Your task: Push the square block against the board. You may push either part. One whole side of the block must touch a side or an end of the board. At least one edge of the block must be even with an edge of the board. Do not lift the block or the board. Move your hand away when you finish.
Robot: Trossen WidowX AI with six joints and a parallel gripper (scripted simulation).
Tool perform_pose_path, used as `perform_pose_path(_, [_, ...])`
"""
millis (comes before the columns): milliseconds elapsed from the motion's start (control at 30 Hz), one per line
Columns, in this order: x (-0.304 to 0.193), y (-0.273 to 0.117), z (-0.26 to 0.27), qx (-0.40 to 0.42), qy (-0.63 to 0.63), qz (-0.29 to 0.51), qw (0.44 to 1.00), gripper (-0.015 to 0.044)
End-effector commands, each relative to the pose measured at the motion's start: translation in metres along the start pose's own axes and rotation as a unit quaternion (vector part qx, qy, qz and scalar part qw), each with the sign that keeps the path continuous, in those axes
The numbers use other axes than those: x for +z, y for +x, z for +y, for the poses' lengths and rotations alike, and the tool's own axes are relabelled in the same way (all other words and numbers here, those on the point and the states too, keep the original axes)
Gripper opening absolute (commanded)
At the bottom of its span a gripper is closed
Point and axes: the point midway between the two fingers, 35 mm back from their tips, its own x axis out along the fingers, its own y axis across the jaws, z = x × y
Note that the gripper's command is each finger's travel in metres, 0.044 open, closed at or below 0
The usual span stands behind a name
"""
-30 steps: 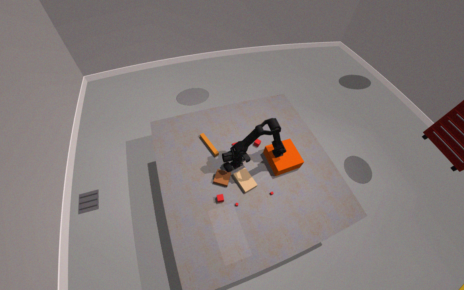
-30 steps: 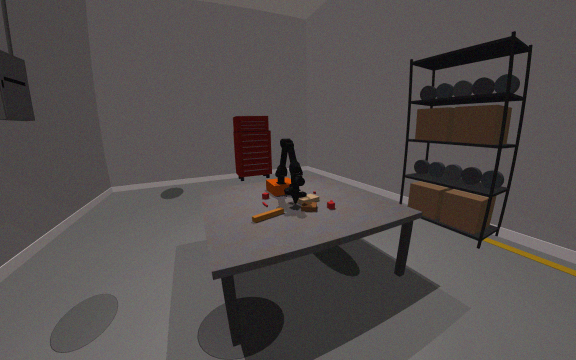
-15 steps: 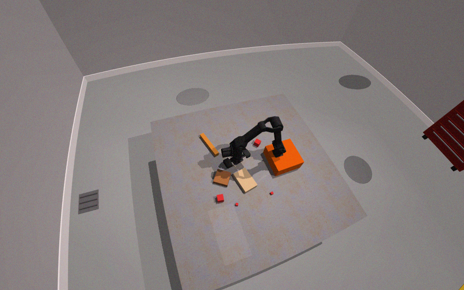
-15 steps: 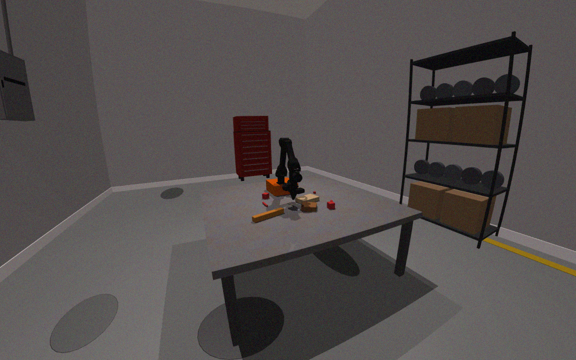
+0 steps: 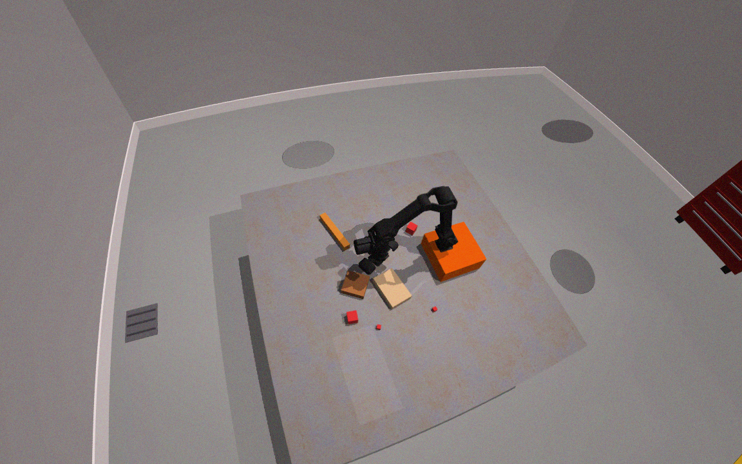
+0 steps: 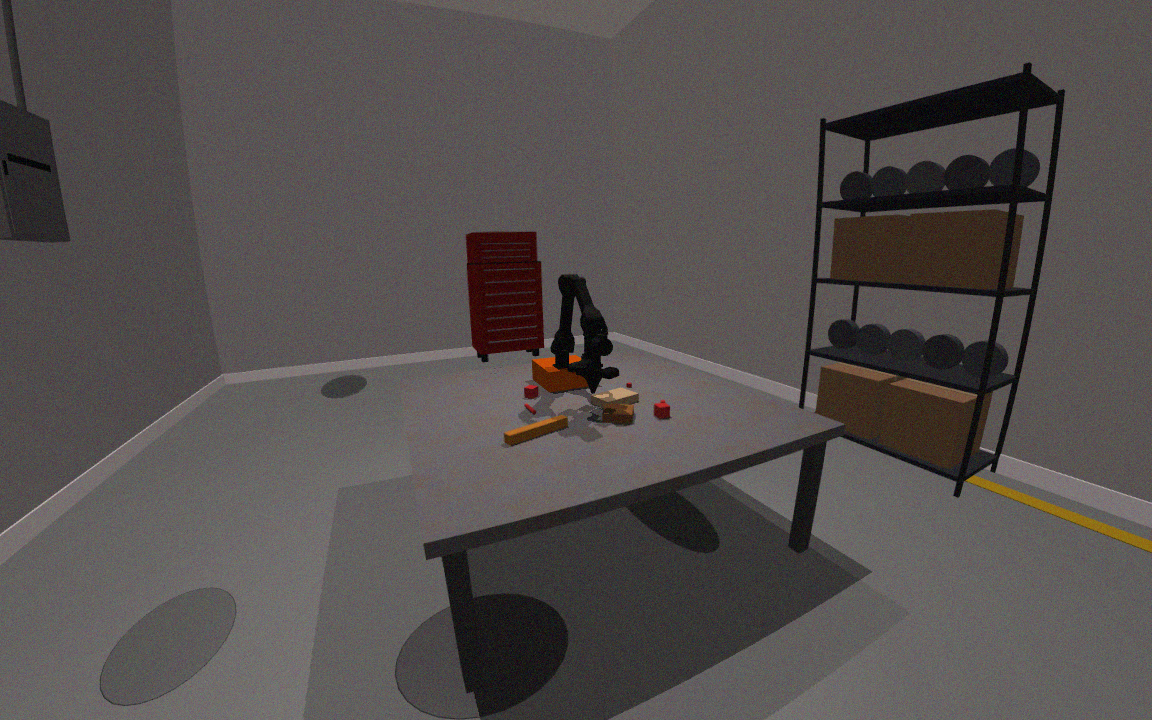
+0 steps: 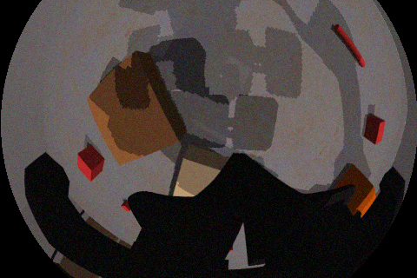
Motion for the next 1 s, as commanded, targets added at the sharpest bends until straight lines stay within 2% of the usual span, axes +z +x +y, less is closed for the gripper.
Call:
perform_pose_path(0, [-0.005, 0.0, 0.006, 0.0, -0.059, -0.003, 0.998, 0.0])
perform_pose_path(467, [-0.034, -0.001, 0.028, 0.0, -0.296, -0.001, 0.955, 0.0])
perform_pose_path(967, [-0.069, -0.001, 0.049, 0.002, -0.531, 0.001, 0.847, 0.0])
